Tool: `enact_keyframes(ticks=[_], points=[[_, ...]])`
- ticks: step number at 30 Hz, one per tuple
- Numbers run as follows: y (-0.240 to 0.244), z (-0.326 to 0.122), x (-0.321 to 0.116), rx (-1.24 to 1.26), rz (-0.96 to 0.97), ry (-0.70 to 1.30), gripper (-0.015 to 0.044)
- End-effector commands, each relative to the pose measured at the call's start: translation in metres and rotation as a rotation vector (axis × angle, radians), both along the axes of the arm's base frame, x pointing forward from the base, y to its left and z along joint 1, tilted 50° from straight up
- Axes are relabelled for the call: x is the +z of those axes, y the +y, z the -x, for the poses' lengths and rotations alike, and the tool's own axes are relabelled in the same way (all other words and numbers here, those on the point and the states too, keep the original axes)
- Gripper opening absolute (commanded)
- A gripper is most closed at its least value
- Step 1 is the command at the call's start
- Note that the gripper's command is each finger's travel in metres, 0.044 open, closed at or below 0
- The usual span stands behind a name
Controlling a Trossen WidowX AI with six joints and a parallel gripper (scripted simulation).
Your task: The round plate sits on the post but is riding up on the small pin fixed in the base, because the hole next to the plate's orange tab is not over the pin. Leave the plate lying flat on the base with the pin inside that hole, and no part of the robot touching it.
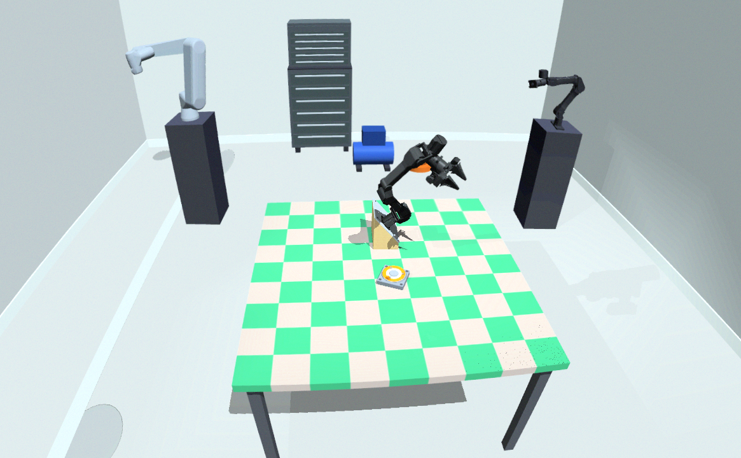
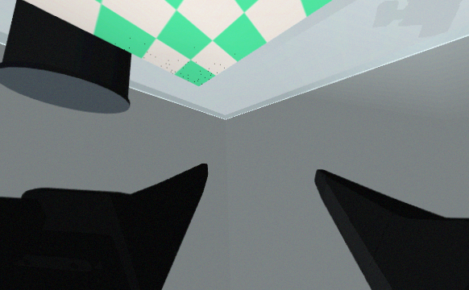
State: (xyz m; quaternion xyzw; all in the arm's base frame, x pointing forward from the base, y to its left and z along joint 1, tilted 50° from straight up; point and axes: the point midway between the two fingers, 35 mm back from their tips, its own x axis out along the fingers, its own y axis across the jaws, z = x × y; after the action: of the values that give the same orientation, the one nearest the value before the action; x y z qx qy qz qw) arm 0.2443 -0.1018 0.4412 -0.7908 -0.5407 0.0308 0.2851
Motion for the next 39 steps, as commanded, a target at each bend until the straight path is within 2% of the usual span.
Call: enact_keyframes(ticks=[1,3,6,11,15,18,21,26,32,34,39], points=[[0.001,0.002,0.001,0.006,-0.005,0.007,0.0374],[0.007,0.019,0.009,0.04,-0.028,0.05,0.0321],[0.025,0.07,0.036,0.026,0.002,0.068,0.0242],[0.041,0.1,0.045,0.071,-0.009,0.149,0.0111],[0.094,0.148,0.058,0.035,0.071,0.235,0.0006],[0.115,0.159,0.058,0.018,0.099,0.278,0.0],[0.161,0.17,0.053,-0.031,0.155,0.388,0.0],[0.211,0.168,0.037,-0.097,0.208,0.538,0.0],[0.282,0.134,-0.01,-0.235,0.271,0.849,0.0],[0.283,0.127,-0.015,-0.271,0.248,0.894,0.0],[0.313,0.076,-0.07,-0.437,0.218,1.212,0.0]])
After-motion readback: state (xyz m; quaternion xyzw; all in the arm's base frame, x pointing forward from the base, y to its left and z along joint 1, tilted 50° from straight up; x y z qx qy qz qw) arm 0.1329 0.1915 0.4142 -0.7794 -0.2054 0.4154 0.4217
